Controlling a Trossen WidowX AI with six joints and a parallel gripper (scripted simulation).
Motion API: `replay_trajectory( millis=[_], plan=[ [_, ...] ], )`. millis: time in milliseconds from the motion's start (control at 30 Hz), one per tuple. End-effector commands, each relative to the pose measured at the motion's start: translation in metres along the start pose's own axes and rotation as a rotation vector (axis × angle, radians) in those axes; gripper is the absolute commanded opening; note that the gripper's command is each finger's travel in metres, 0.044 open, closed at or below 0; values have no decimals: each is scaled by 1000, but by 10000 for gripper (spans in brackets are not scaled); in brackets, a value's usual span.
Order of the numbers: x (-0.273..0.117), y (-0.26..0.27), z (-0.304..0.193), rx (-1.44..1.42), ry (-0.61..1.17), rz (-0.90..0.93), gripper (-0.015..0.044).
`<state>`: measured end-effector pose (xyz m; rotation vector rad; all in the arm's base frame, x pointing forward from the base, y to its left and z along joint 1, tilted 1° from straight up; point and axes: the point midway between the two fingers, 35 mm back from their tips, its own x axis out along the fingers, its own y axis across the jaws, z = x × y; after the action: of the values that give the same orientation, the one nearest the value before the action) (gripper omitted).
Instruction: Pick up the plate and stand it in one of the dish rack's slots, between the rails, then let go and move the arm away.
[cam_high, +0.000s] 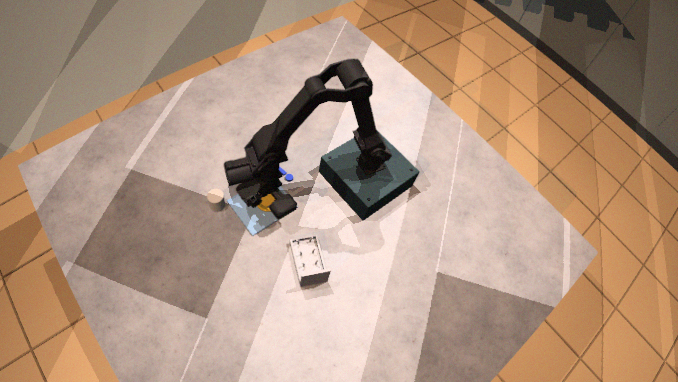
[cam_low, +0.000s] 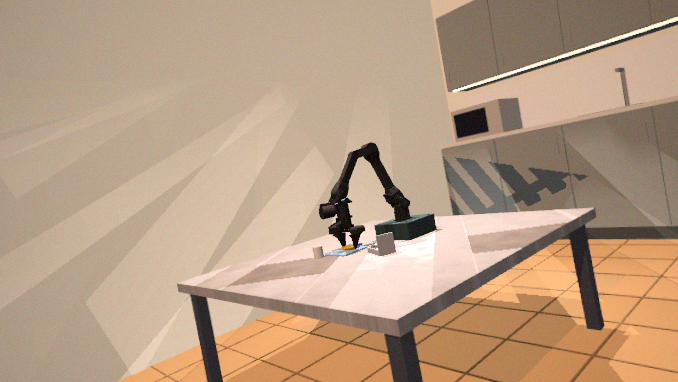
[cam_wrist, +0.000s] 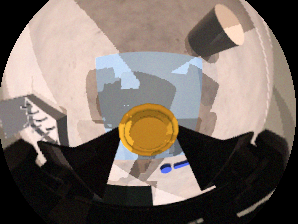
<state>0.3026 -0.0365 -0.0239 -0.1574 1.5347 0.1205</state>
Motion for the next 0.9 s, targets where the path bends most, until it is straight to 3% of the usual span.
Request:
replay_trajectory(
  millis=[0,133,433,867],
  plan=[
    [0,0,0,-5,-3,2,318],
    [-3,0,2,-5,-3,2,232],
    [-51,-3,12,-5,-4,2,0],
    [-119,-5,17,4,-6,2,0]
  ],
)
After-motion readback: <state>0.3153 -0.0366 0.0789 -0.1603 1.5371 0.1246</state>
